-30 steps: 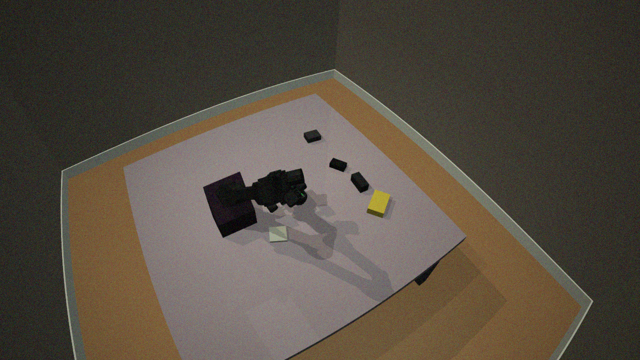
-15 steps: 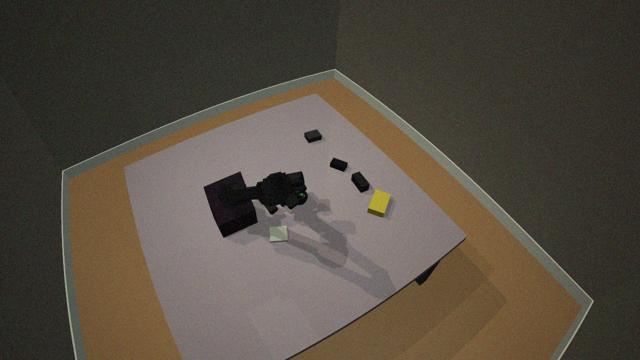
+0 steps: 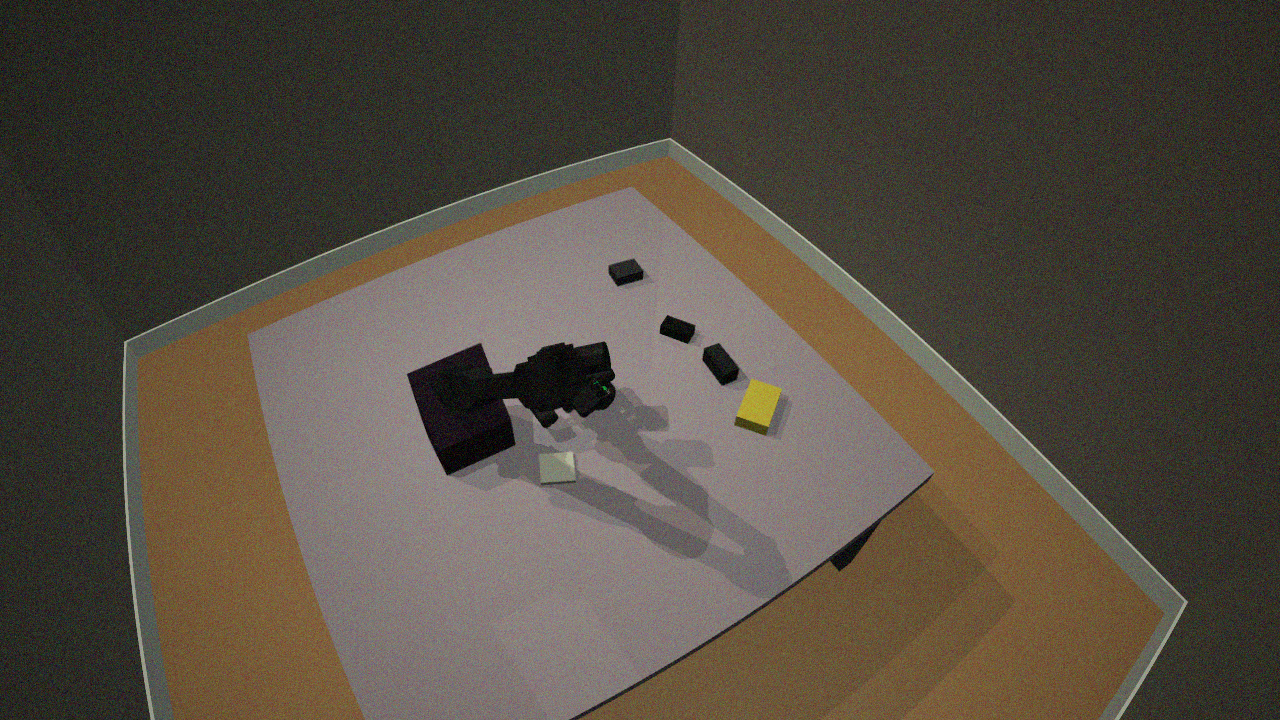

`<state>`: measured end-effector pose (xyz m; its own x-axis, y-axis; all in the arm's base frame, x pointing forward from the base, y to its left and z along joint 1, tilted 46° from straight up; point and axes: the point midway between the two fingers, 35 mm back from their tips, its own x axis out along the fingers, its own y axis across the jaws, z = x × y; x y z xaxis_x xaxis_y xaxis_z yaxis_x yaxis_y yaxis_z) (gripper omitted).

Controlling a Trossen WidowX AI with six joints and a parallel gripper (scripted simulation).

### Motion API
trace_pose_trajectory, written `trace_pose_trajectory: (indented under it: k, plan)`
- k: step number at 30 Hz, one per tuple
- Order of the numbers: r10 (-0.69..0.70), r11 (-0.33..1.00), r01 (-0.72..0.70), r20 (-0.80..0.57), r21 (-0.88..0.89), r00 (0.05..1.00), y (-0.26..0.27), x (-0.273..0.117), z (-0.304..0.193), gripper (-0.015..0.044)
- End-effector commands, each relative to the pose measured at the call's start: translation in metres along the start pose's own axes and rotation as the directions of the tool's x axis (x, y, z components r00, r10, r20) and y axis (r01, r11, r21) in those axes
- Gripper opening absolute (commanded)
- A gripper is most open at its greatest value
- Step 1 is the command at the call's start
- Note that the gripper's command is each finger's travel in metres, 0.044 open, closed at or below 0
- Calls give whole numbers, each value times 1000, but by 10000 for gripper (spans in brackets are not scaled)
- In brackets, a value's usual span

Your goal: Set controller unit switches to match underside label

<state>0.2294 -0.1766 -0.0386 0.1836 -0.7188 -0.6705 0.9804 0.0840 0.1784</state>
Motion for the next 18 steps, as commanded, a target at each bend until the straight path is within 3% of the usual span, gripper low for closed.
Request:
trace_pose_trajectory:
  k: [1, 18]
  plan:
    - [3, 1000, -3, 0, 1, 1000, 4, 1, 1, 0]
    - [3, 1000, -3, 0, 2, 1000, 10, 3, 1, 0]
